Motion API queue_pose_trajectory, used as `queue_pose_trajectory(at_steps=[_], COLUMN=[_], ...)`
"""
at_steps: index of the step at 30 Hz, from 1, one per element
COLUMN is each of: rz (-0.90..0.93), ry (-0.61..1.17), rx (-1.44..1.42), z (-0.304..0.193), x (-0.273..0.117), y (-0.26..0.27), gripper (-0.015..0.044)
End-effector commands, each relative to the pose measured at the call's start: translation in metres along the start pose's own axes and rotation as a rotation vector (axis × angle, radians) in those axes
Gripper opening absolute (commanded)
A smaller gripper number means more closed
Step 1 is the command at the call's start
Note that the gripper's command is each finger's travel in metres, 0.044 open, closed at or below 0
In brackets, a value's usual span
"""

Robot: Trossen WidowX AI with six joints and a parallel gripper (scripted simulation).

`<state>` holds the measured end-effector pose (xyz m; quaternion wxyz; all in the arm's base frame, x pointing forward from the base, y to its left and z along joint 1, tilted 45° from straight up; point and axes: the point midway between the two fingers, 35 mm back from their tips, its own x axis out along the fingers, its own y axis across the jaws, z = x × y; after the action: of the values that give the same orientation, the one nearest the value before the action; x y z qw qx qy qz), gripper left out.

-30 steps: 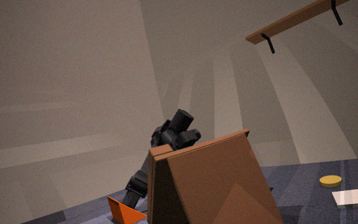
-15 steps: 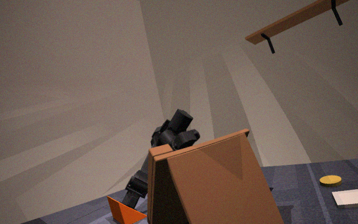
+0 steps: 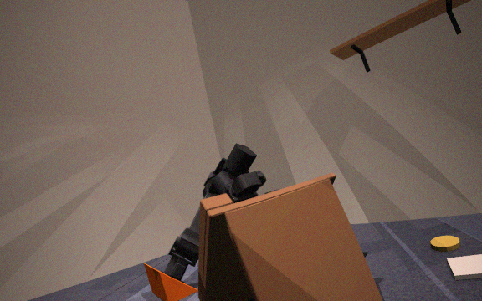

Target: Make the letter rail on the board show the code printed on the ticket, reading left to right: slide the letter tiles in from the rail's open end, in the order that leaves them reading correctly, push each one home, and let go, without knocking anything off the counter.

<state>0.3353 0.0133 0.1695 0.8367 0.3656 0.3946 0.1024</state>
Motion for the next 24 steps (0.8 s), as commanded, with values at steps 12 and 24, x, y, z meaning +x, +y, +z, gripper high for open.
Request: queue_pose_trajectory(at_steps=[12,24], rz=[0.008,0.007], ry=[-0.007,-0.006], rx=[-0.011,-0.01], z=[0.001,0.001], x=[-0.009,-0.015], y=[0.0,-0.003], gripper=[0.0295,0.0295])
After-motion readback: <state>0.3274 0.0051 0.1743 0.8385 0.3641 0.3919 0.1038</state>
